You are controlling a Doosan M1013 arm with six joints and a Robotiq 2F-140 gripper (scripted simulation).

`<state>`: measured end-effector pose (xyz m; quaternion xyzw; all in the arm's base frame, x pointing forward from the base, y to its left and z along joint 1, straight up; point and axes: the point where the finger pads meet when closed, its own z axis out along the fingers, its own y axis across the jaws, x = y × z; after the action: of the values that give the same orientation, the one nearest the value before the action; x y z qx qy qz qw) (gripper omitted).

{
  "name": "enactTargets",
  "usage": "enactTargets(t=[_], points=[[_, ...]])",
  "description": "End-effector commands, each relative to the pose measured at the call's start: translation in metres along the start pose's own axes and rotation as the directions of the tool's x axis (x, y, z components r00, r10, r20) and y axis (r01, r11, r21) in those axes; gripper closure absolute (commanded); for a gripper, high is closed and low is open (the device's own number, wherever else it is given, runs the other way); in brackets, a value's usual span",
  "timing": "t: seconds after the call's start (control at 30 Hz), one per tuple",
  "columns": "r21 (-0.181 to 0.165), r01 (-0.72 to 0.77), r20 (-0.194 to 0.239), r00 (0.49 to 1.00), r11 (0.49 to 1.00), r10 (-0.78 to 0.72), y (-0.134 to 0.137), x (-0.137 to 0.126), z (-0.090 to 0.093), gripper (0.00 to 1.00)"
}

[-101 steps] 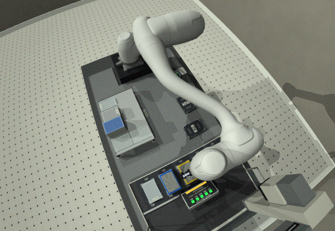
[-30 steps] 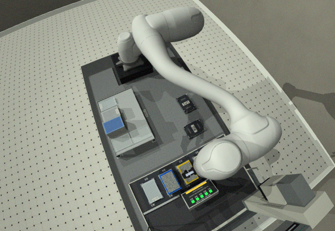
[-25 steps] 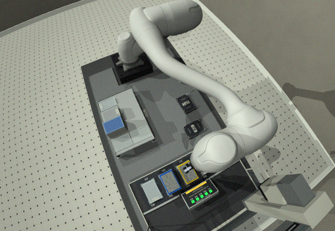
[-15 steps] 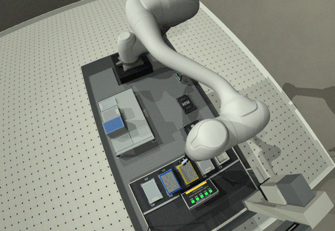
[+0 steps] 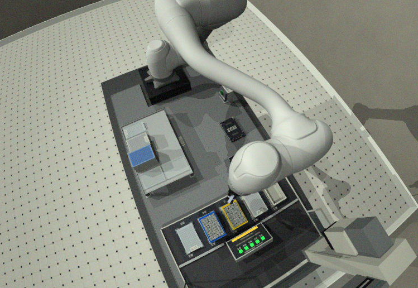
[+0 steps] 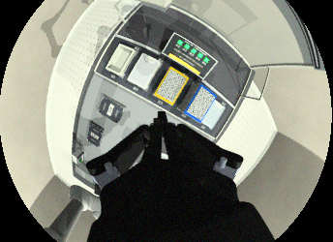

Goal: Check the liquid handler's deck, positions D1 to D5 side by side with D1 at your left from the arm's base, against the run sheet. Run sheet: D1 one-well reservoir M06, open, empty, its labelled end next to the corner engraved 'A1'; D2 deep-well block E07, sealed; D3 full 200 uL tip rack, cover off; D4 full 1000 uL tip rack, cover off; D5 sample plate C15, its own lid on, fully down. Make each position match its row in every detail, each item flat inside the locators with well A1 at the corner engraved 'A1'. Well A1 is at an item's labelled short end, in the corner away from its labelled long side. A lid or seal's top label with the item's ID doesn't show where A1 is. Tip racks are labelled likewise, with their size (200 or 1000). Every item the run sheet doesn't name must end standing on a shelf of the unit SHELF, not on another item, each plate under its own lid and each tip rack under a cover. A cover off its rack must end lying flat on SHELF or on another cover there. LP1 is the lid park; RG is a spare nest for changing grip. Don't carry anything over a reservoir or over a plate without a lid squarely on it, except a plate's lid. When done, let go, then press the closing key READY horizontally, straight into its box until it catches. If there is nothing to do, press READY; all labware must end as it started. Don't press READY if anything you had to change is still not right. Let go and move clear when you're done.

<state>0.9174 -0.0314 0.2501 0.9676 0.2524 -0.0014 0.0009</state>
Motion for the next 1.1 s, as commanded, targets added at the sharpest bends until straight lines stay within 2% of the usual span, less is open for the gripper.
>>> enactTargets(t=[0.0,0.33,0.4,0.63,0.9,0.97,1.07], points=[[0.000,0.056,-0.002,0.998,0.998,-0.056,0.000,0.000,-0.002,0.90],[-0.001,0.253,-0.002,0.967,0.967,-0.253,0.000,0.000,-0.002,0.90],[-0.001,0.253,-0.002,0.967,0.967,-0.253,0.000,0.000,-0.002,0.90],[-0.001,0.386,-0.002,0.923,0.923,-0.386,-0.018,-0.030,-0.001,0.90],[-0.001,0.528,-0.001,0.849,0.849,-0.528,-0.039,-0.064,0.000,0.90],[-0.001,0.528,-0.001,0.849,0.849,-0.528,-0.039,-0.064,0.000,0.90],[-0.001,0.578,-0.001,0.816,0.816,-0.578,-0.043,-0.070,0.000,0.90]])
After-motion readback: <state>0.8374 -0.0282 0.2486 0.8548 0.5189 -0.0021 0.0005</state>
